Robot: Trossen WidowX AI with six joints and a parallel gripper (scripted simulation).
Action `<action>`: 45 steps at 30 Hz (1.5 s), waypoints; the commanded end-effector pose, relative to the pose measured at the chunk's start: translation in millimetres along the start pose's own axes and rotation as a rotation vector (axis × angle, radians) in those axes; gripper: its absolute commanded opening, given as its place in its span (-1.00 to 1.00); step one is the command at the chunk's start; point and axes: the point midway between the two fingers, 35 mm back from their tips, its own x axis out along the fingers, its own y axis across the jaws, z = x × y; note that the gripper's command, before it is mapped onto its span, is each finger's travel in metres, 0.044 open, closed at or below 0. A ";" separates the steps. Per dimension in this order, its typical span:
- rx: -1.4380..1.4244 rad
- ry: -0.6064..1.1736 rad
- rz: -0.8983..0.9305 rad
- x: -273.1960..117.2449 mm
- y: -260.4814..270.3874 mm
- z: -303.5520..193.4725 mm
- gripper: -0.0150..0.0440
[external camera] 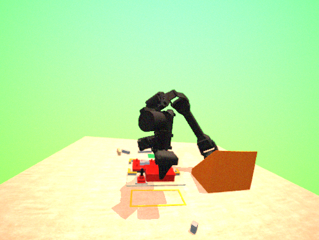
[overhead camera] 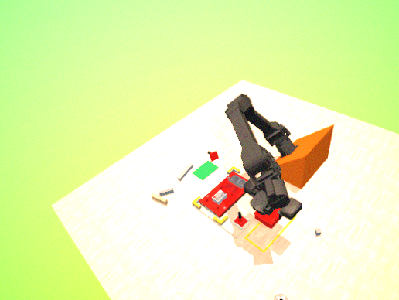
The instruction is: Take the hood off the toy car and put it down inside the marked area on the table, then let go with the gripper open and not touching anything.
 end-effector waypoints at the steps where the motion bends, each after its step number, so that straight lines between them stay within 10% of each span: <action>1: -0.008 -0.002 -0.006 4.3 0.0 -1.1 -0.49; 45: -0.008 -0.002 -0.007 40.6 -0.6 -0.9 -0.49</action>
